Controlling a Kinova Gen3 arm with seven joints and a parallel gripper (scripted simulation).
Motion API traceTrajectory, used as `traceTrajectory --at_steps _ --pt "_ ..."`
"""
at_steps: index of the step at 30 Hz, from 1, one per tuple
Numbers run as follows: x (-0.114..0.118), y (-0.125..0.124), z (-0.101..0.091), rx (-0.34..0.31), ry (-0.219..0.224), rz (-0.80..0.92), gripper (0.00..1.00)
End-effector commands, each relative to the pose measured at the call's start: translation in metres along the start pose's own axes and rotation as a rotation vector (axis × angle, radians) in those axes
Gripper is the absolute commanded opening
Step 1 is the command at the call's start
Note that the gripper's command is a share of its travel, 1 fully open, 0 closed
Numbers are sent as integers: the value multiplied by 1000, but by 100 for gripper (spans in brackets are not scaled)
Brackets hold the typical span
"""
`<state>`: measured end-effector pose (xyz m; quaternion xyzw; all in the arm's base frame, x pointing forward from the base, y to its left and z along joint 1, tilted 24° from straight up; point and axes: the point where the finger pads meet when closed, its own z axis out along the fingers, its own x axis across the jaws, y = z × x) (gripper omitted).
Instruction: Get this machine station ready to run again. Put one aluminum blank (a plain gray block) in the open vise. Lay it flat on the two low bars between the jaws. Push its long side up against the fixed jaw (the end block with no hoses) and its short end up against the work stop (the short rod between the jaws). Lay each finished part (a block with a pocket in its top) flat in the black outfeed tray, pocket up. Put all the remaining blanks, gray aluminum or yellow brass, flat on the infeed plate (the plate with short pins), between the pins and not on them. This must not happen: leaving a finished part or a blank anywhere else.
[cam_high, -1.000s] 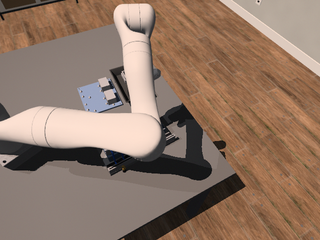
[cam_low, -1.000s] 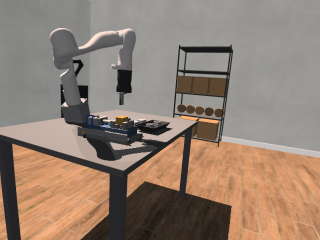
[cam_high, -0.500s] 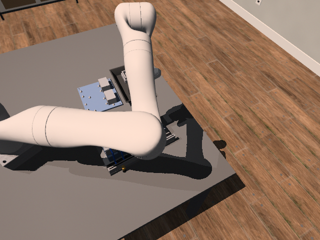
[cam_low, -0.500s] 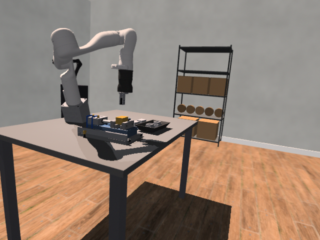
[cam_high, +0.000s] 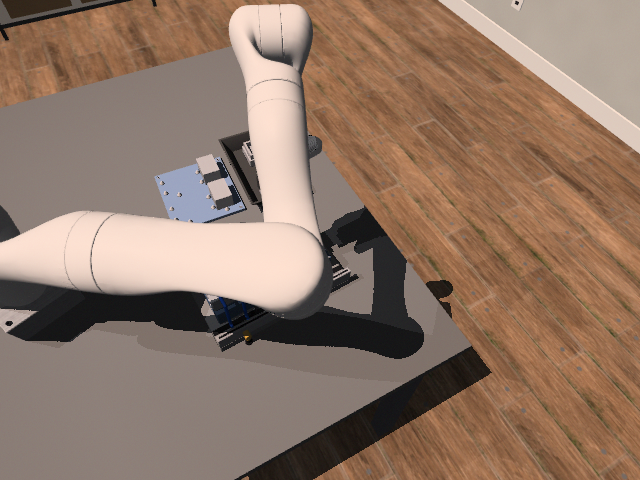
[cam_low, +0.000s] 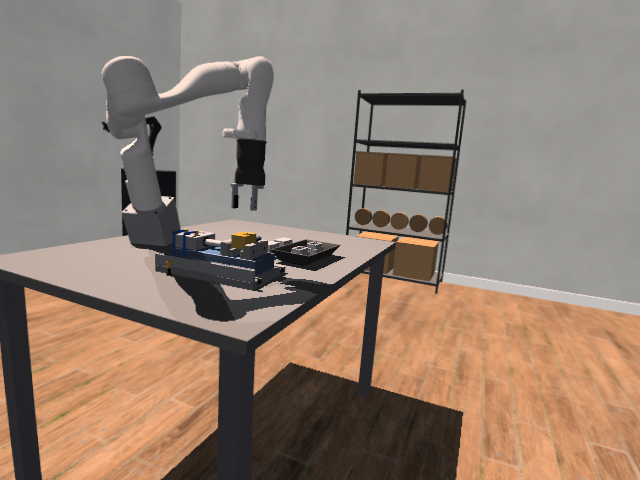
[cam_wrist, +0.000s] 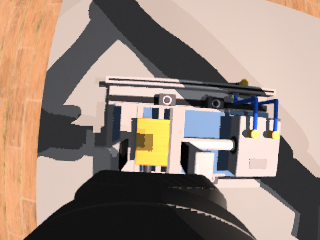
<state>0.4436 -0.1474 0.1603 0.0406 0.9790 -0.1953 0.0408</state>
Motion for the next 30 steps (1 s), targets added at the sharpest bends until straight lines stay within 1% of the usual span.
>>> traceTrajectory --at_steps 1,22,30 --pt "-3 0 -1 2 -8 8 100" --pt "-3 0 -1 2 -8 8 100" --pt "-3 0 3 2 -7 8 100"
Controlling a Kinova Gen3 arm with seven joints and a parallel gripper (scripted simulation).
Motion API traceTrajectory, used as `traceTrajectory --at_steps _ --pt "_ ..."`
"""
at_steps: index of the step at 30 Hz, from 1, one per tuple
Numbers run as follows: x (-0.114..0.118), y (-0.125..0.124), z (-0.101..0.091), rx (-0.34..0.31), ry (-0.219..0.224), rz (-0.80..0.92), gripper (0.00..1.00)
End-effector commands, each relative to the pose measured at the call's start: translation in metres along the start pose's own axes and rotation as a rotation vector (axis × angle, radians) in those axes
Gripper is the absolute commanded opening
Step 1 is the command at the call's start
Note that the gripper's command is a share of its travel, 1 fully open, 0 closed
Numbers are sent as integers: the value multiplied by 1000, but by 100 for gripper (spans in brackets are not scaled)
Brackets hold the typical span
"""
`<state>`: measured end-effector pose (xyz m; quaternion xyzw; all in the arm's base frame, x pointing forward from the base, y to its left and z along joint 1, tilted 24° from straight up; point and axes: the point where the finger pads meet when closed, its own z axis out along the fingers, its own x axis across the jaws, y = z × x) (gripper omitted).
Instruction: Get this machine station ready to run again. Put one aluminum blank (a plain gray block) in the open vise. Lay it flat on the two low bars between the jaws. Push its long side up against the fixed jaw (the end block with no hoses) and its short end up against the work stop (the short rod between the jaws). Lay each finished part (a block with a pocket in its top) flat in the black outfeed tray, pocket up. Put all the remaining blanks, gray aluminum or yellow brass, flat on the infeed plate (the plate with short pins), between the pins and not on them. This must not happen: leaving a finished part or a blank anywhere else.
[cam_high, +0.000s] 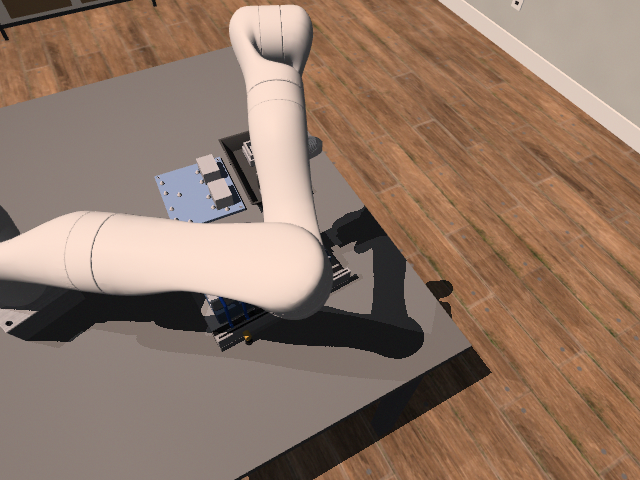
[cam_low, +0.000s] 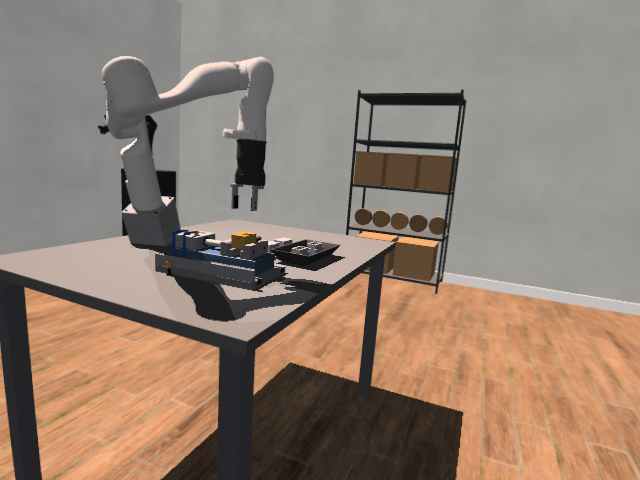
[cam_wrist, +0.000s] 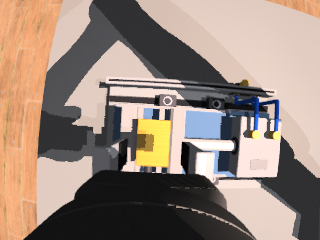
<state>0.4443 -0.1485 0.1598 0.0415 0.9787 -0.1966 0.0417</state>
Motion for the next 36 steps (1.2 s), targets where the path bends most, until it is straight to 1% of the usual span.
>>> traceTrajectory --at_steps 1,9,24,26,36 --pt "-3 1 3 0 -6 7 100" --pt "-3 1 10 0 -6 7 100" --pt "-3 1 37 0 -6 7 100" --pt "-3 1 37 0 -6 7 100" --pt "-3 2 53 0 -6 7 100"
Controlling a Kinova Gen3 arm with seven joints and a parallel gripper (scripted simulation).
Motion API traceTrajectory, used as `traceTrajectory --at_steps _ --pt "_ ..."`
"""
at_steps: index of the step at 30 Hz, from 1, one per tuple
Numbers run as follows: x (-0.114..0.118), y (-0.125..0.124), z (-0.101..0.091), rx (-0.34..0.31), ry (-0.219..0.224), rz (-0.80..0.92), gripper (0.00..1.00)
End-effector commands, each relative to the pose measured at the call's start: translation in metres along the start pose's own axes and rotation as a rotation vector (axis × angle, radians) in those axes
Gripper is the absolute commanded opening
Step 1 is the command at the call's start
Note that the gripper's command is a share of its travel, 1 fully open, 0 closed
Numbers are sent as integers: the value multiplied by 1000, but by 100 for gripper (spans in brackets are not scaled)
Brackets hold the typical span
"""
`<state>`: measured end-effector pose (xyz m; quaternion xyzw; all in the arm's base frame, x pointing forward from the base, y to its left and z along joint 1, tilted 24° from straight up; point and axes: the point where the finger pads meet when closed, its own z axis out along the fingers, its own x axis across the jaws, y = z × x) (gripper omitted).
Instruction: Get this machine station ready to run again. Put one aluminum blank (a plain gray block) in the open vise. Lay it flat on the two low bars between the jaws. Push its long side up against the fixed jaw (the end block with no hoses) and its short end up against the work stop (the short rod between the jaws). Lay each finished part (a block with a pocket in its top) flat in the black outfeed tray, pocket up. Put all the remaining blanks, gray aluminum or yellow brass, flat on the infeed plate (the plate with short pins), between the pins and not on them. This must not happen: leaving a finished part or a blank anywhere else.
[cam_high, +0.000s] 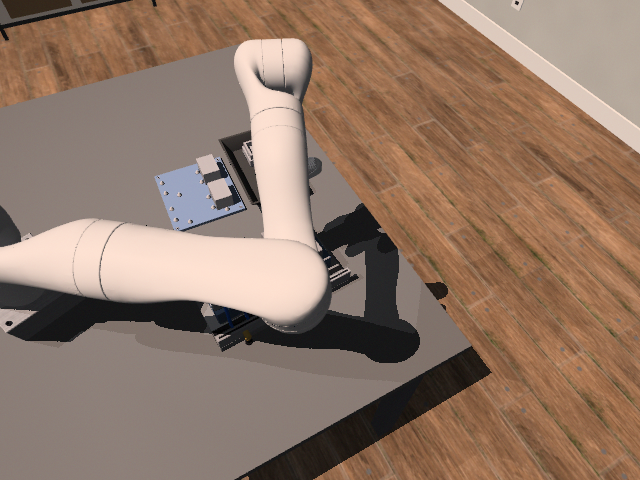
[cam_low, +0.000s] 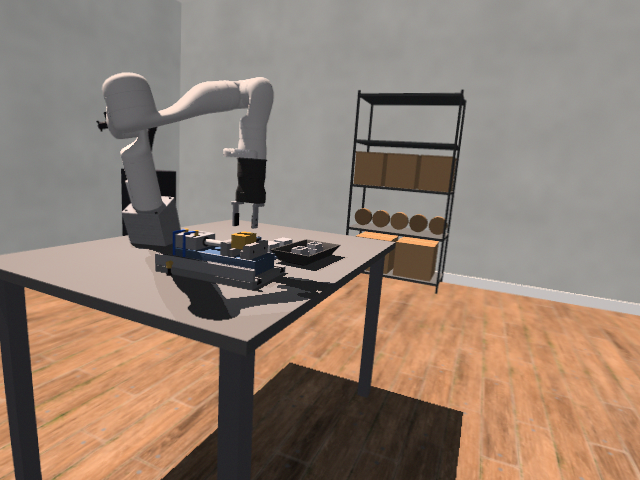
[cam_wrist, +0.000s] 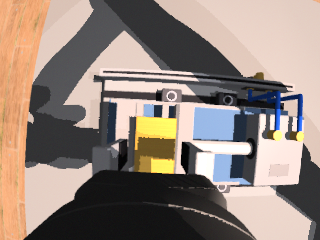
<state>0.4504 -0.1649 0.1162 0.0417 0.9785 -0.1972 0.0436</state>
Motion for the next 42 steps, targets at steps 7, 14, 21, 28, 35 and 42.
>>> traceTrajectory --at_steps 7,14,21,28,35,42 --pt "0 -1 10 -1 -2 6 100" --pt "0 -1 13 -1 -2 6 100" --pt "0 -1 13 -1 -2 6 100" --pt "0 -1 13 -1 -2 6 100" --pt "0 -1 13 -1 -2 6 100" --pt "0 -1 13 -1 -2 6 100"
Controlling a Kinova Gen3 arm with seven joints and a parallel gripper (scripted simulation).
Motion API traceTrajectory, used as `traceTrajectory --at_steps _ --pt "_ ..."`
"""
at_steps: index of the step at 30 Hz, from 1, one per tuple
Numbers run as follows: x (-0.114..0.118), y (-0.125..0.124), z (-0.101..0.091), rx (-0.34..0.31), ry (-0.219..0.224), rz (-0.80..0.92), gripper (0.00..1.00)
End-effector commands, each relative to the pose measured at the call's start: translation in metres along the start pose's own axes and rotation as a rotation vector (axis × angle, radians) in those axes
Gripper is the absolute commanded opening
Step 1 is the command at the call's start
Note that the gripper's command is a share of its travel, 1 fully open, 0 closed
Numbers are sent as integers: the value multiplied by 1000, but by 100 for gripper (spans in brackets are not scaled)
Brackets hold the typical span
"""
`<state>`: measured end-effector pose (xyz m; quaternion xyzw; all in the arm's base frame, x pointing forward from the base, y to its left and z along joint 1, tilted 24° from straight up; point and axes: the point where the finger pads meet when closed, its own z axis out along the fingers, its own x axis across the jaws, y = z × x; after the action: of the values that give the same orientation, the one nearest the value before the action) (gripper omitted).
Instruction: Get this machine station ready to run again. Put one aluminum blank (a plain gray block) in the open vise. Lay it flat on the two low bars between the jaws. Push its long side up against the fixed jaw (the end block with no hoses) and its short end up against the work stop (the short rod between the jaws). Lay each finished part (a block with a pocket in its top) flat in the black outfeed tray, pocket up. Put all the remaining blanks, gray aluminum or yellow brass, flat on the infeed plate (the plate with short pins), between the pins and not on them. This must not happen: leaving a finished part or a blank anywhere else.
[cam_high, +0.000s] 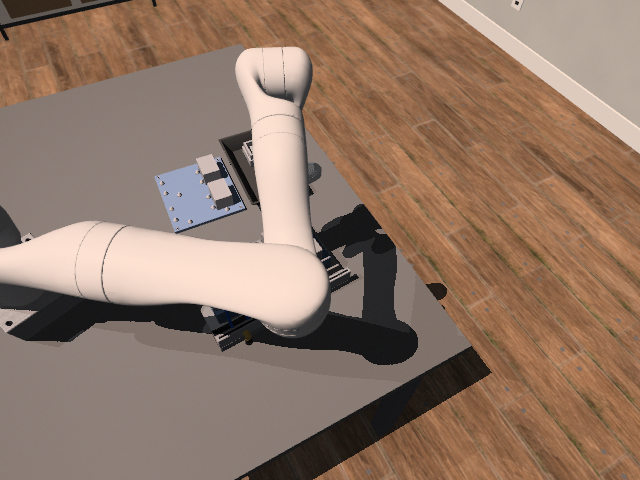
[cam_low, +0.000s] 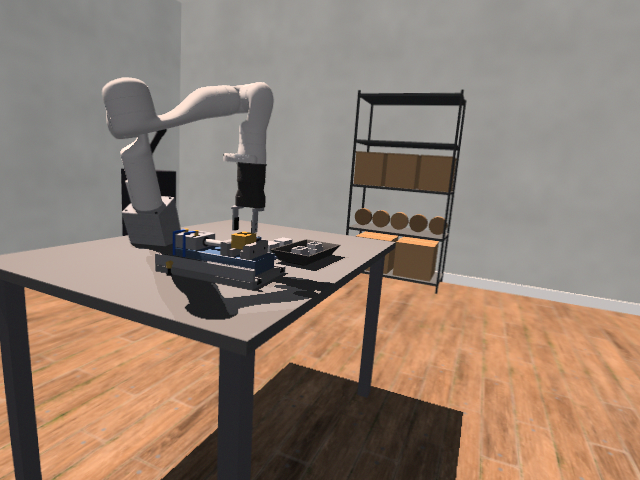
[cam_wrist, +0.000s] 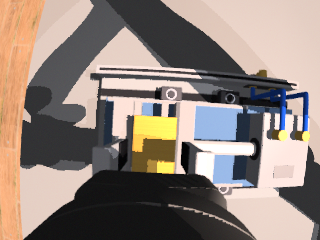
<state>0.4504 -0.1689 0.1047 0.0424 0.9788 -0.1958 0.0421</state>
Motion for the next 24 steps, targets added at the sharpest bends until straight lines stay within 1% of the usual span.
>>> traceTrajectory --at_steps 1,24 --pt "-1 -1 1 2 -5 5 100" --pt "-1 -4 1 2 -6 5 100"
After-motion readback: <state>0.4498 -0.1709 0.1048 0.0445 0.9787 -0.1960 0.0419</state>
